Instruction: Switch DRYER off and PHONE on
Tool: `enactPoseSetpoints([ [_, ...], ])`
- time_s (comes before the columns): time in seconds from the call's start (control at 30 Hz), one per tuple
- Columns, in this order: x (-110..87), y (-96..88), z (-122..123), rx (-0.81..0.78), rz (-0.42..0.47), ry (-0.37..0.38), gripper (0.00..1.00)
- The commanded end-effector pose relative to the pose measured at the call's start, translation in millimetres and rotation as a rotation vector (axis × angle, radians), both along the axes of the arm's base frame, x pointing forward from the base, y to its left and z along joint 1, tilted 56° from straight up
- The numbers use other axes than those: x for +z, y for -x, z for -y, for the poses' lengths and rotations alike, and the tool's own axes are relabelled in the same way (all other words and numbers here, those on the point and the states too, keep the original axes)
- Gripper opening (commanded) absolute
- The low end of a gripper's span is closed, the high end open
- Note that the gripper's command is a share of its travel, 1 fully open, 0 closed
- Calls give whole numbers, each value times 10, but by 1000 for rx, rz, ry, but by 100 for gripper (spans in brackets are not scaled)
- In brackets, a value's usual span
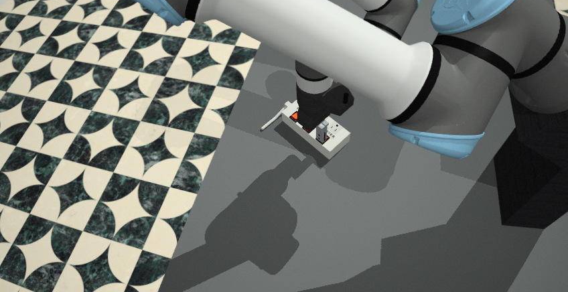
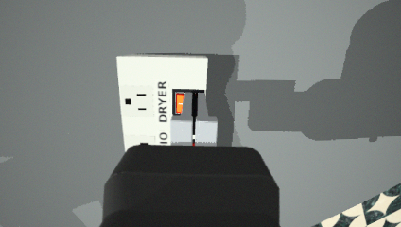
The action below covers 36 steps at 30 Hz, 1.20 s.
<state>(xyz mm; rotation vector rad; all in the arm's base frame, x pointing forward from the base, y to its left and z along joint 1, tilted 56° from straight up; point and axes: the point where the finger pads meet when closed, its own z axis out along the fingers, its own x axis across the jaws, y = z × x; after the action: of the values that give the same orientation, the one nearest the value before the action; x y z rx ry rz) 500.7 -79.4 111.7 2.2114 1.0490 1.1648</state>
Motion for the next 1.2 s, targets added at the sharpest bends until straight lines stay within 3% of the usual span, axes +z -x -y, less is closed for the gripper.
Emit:
enactPoseSetpoints([
  [0.0,-4,-11,0,0,1,1,0],
  [1.17,-24,-40,1,0,1,1,0],
])
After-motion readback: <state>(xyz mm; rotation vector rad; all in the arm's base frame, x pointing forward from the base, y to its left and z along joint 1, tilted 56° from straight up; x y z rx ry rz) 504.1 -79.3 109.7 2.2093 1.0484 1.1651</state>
